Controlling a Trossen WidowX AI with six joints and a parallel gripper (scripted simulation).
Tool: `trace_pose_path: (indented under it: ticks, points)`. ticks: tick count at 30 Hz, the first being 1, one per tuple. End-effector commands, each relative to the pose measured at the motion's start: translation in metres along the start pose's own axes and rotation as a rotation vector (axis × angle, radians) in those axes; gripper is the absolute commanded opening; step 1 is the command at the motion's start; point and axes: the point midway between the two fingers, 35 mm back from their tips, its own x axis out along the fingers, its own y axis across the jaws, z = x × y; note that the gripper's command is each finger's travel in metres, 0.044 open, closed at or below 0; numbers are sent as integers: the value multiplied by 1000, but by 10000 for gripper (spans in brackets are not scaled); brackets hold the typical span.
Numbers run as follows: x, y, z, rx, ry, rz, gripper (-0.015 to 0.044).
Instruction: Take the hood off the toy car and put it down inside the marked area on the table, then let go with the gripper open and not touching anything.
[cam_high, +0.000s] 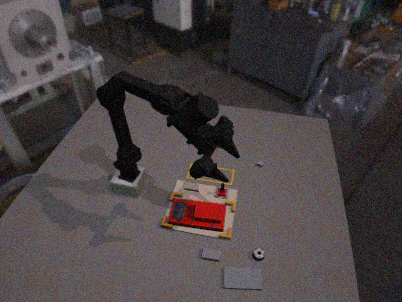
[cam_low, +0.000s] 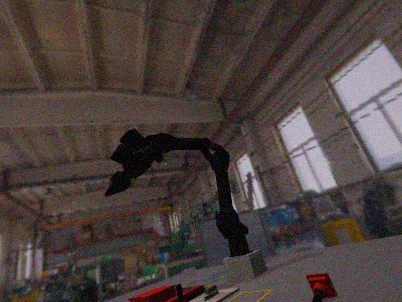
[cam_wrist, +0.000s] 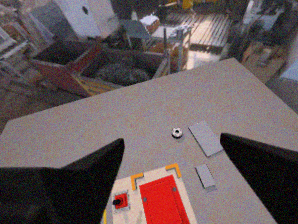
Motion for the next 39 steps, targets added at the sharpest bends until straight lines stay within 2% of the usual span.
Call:
trace_pose_path:
  ticks: [1,6,13,39]
  points:
    - [43,5,-50,-52,224,3,440]
    - [77,14,-114,-135,491,18,440]
    - [102,23,-188,-267,827,52,440]
    - [114,21,-200,-271,836,53,440]
